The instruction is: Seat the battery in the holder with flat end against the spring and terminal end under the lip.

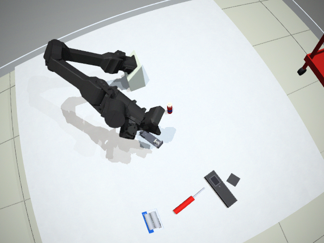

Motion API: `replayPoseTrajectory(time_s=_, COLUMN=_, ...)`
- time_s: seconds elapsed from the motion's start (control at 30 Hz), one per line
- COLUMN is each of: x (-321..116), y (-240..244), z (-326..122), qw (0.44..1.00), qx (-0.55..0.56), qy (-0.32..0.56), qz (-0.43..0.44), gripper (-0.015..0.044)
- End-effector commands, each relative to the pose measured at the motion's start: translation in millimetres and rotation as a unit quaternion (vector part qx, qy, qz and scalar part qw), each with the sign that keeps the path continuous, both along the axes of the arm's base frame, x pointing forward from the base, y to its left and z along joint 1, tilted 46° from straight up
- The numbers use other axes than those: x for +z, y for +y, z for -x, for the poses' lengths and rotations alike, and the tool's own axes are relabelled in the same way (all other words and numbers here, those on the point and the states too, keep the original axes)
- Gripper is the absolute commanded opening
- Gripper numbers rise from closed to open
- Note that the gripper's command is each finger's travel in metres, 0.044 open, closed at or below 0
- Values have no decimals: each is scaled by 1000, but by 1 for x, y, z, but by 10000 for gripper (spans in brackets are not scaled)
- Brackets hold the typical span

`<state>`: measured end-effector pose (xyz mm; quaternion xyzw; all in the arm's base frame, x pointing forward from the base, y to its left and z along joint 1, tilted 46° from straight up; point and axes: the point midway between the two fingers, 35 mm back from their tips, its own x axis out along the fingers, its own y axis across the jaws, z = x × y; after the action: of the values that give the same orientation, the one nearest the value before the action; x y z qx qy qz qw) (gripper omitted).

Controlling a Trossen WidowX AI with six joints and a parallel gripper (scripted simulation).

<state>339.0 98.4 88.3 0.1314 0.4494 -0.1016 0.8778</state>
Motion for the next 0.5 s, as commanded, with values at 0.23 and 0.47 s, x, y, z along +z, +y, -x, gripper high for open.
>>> replayPoseTrajectory(time_s=0.23, x=-110, y=38, z=73, qw=963, qx=-130, qy=190, qz=137, gripper=0)
replayPoseTrajectory(time_s=0.47, x=-143, y=42, z=109, qw=919, qx=-232, qy=164, qz=273, gripper=0)
